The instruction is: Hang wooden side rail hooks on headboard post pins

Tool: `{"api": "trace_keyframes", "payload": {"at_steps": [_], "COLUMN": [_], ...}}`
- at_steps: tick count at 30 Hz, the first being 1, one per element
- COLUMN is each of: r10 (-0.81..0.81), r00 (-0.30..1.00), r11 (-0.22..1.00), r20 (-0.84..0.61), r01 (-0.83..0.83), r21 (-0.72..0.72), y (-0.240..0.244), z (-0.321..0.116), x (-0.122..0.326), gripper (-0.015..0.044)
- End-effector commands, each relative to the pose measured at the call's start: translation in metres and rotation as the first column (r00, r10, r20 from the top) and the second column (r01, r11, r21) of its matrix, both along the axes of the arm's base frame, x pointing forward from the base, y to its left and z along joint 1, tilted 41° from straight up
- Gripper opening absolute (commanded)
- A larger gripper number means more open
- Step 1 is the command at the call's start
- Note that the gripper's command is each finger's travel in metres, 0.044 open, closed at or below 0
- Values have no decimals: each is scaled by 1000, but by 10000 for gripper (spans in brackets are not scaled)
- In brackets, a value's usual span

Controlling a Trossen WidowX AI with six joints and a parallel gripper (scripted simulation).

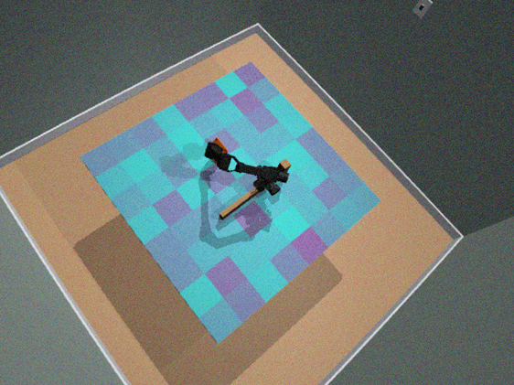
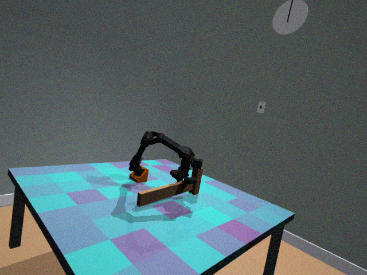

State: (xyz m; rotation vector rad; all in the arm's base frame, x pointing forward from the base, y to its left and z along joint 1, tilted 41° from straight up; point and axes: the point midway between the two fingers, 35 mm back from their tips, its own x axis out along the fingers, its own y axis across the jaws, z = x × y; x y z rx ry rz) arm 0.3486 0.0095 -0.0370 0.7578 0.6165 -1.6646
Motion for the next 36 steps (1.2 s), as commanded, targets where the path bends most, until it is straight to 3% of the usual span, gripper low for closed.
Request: {"api": "trace_keyframes", "payload": {"at_steps": [1, 36], "r10": [6, 6], "r00": [1000, 1000], "r11": [1000, 1000], "r20": [10, 10], "r01": [-7, -7], "r21": [7, 7], "y": [6, 9], "z": [1, 0], "x": [3, 4], "gripper": [0, 0]}}
